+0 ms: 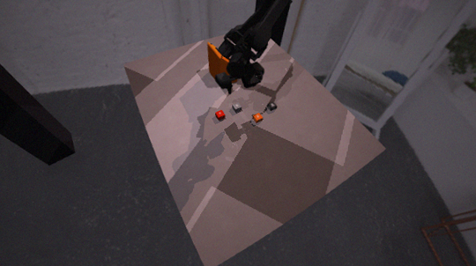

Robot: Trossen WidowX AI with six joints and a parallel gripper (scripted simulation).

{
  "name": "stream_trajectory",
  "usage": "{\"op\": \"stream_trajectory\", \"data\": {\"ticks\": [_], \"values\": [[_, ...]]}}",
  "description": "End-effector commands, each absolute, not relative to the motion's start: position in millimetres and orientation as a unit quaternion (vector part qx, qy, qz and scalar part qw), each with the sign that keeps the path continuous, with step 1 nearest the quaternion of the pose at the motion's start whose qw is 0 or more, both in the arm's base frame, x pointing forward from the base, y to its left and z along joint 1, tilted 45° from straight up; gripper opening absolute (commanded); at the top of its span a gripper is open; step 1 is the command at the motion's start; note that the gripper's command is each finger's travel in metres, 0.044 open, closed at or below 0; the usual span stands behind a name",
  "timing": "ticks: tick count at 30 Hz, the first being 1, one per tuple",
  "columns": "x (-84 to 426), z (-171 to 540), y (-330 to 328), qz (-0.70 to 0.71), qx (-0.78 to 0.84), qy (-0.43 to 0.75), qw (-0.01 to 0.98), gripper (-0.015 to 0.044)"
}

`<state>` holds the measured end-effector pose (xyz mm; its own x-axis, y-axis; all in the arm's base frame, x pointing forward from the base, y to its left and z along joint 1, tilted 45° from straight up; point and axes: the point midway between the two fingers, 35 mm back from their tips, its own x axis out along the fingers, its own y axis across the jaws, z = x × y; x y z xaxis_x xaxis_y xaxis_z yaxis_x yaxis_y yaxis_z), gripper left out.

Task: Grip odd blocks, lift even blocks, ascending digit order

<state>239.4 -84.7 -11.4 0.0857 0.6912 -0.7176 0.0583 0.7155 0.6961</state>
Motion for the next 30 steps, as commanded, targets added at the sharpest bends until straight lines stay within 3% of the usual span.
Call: {"op": "stream_trajectory", "data": {"ticks": [1,13,30], "values": [[239,-11,-84,0.234,0.299,0.634,0.674,0.0400],[303,100,21,0.236,0.301,0.632,0.674,0.0400],[303,102,24,0.237,0.301,0.632,0.674,0.0400]]}}
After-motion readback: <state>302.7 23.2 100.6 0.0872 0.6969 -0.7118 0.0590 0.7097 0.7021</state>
